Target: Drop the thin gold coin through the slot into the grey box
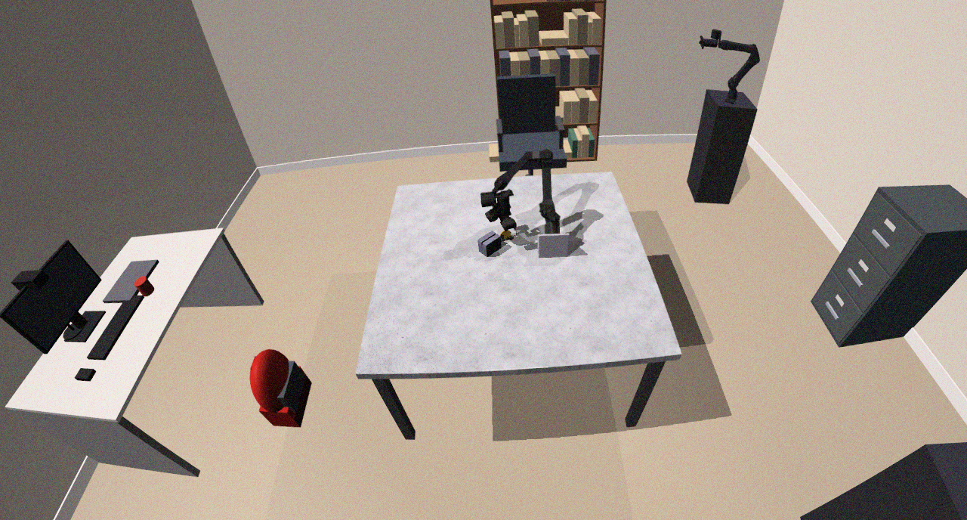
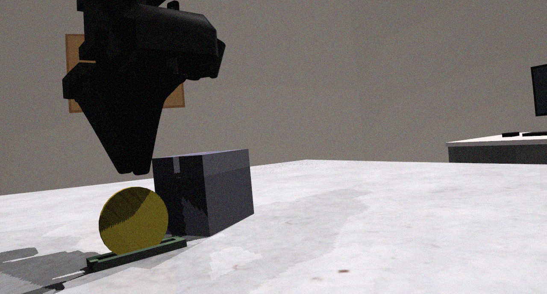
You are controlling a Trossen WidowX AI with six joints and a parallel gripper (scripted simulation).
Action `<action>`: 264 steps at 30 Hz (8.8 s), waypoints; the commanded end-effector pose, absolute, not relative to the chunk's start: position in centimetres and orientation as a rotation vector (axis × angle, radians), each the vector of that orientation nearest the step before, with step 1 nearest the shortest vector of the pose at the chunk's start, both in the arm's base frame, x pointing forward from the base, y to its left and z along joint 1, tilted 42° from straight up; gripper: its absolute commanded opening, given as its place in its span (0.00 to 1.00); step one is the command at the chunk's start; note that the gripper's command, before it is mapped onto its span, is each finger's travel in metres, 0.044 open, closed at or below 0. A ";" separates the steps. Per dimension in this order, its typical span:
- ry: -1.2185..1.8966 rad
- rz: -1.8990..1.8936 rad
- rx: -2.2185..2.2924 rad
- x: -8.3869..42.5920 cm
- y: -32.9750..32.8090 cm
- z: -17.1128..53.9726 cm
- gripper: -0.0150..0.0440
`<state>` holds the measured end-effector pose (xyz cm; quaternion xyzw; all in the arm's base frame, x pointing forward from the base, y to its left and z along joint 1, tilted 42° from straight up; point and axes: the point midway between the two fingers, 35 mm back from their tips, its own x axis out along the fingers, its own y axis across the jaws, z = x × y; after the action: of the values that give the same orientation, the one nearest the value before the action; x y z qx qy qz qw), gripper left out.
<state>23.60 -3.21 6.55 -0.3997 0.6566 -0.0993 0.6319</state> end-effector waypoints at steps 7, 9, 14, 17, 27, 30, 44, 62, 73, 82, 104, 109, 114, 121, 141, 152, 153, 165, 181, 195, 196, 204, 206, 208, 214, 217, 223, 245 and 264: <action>1.511 -0.227 -0.923 23.7 -4.4 5.2 0.53; 1.510 -0.227 -0.923 23.7 -4.6 4.9 0.53; 1.510 -0.227 -0.923 23.8 -5.1 4.4 0.53; 1.510 -0.228 -0.924 23.9 -5.5 4.0 0.53; 1.510 -0.230 -0.926 24.0 -6.6 2.9 0.53; 1.510 -0.231 -0.927 24.0 -6.9 2.6 0.53; 1.510 -0.232 -0.927 24.0 -7.1 2.4 0.25; 1.509 -0.226 -0.921 24.1 -5.3 4.0 0.25; 1.508 -0.224 -0.917 23.9 -3.4 6.0 0.25; 1.508 -0.226 -0.917 23.5 -2.0 7.8 0.25; 1.578 0.032 -1.191 22.4 -1.0 9.8 0.25; 1.589 0.095 -1.252 22.3 -1.1 9.8 0.25; 1.589 0.096 -1.253 22.3 -1.1 9.8 0.25; 1.588 0.097 -1.252 23.5 -0.2 9.4 0.25; 1.585 0.098 -1.249 27.0 2.8 7.6 0.25; 1.584 0.097 -1.248 28.7 4.6 6.2 0.25; 1.584 0.097 -1.248 28.8 4.7 6.0 0.25; 1.588 0.097 -1.255 29.6 5.6 5.1 0.25; 1.588 0.090 -1.251 29.8 5.9 4.9 0.25; 1.587 0.086 -1.246 30.1 6.0 4.9 0.25; 1.587 0.088 -1.248 30.1 6.0 4.9 0.25; 1.589 0.097 -1.258 29.8 5.9 4.7 0.25; 1.588 0.096 -1.256 29.8 5.9 4.8 0.26; 1.585 0.091 -1.253 29.9 6.0 4.9 0.25; 1.584 0.089 -1.252 30.0 6.0 4.9 0.25; 1.584 0.089 -1.251 30.0 5.9 4.8 0.25; 1.585 0.093 -1.256 29.9 5.7 4.5 0.25; 1.585 0.093 -1.256 30.0 5.0 3.9 0.25; 1.582 0.094 -1.249 30.1 4.8 3.6 0.39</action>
<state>30.06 4.80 3.57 -0.5237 0.6637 0.0397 0.5326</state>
